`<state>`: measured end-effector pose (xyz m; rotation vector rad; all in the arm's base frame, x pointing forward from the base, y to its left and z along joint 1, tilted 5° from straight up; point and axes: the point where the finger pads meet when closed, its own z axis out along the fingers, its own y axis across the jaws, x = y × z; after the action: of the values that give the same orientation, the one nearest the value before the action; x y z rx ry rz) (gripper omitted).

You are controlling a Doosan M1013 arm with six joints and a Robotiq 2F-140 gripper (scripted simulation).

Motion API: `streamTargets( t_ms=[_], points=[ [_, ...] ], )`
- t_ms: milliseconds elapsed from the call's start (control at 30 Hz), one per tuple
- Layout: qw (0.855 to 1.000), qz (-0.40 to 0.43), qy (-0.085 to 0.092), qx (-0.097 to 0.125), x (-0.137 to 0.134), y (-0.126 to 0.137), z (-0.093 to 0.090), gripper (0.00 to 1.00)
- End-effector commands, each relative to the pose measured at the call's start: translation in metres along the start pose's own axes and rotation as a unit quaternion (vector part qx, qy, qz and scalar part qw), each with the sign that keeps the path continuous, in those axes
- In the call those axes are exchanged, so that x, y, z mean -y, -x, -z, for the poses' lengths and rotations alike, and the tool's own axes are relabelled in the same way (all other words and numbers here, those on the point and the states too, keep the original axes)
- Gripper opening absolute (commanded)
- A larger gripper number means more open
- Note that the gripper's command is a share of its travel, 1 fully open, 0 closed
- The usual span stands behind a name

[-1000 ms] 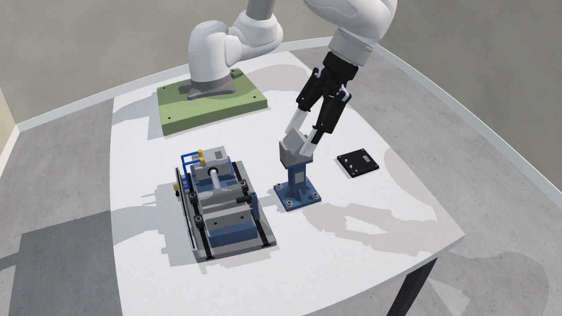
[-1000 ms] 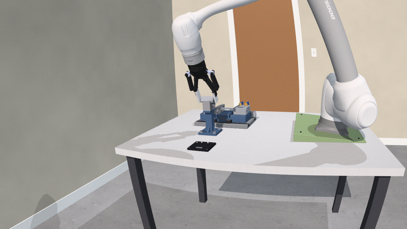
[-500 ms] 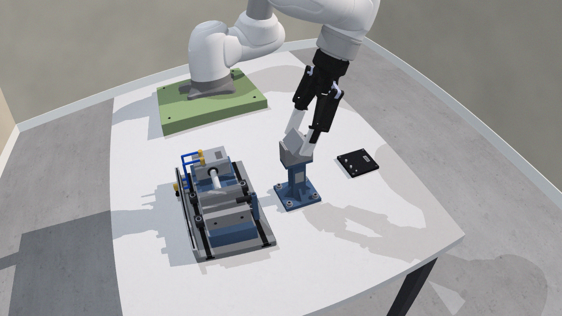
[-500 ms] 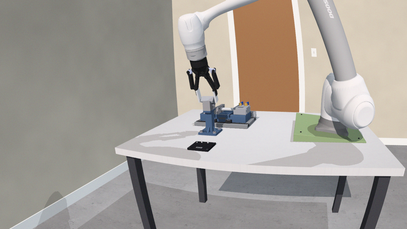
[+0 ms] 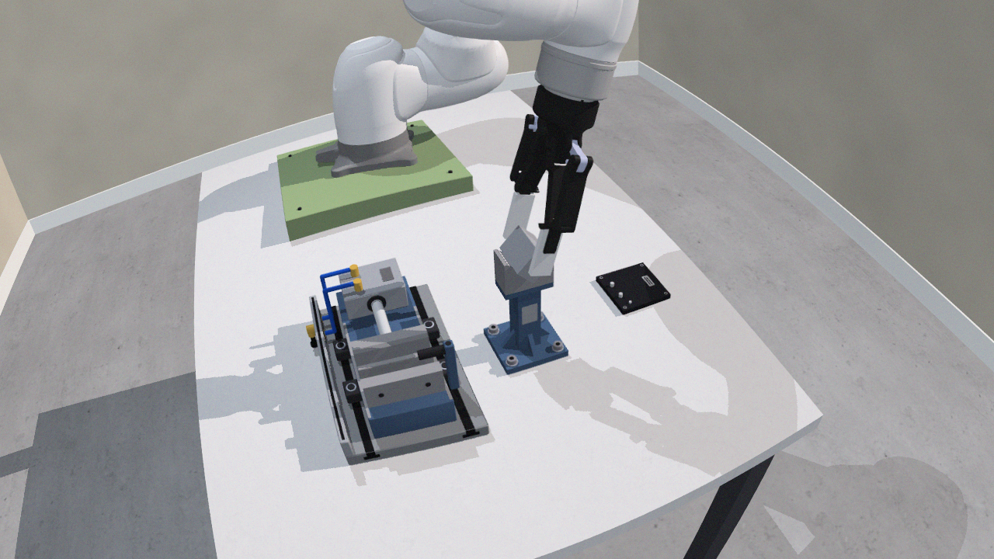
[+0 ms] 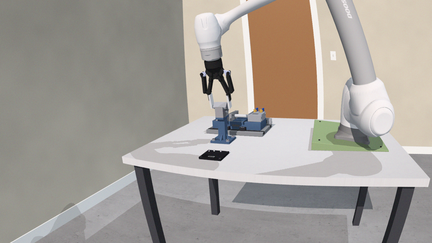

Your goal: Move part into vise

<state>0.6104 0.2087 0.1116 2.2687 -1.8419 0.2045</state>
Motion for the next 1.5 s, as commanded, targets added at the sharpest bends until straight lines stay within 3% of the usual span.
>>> streamTargets(
  t_ms=[0,533,667,1467],
  points=[
    [1.000,0.000,0.000,0.016,0.000,-0.001,0.000,0.51],
    [0.996,0.000,0.001,0.095,0.000,-0.005,-0.001,0.51],
    [0.994,0.000,0.001,0.105,0.000,-0.005,-0.001,0.51],
    [0.976,0.000,0.001,0.217,0.000,-0.011,-0.003,0.51]
  ],
)
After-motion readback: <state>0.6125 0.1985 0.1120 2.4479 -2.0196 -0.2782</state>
